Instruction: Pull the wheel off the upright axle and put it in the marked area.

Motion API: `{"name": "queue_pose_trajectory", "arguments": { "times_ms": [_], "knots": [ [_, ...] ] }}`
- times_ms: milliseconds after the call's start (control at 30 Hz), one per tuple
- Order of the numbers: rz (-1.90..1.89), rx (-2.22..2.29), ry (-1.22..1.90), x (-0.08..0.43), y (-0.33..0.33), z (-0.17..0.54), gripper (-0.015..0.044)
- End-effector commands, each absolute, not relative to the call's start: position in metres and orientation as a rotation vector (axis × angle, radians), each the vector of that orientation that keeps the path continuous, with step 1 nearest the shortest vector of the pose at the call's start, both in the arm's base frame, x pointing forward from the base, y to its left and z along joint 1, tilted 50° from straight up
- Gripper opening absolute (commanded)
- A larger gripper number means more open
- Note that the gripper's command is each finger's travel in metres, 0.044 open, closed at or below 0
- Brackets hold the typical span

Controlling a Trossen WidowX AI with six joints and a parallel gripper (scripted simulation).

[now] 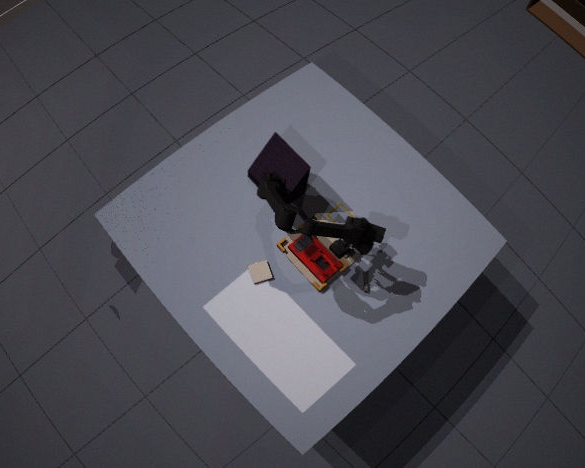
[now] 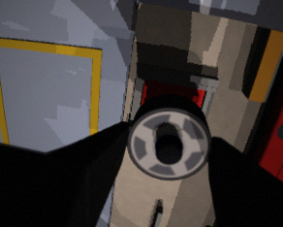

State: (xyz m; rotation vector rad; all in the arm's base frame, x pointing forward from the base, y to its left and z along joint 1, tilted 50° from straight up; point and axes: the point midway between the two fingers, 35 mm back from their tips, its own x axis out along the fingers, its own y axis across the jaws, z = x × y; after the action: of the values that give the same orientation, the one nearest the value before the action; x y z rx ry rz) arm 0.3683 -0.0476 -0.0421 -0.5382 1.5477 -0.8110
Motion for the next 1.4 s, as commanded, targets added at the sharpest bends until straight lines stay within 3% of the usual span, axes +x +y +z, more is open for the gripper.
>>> {"name": "queue_pose_trajectory", "arguments": {
  "times_ms": [0, 1367],
  "knots": [
    [-0.804, -0.541, 1.542, 0.369, -0.042, -0.039, 0.0],
    [-0.803, -0.543, 1.541, 0.371, -0.032, -0.03, 0.0]
  ]
}}
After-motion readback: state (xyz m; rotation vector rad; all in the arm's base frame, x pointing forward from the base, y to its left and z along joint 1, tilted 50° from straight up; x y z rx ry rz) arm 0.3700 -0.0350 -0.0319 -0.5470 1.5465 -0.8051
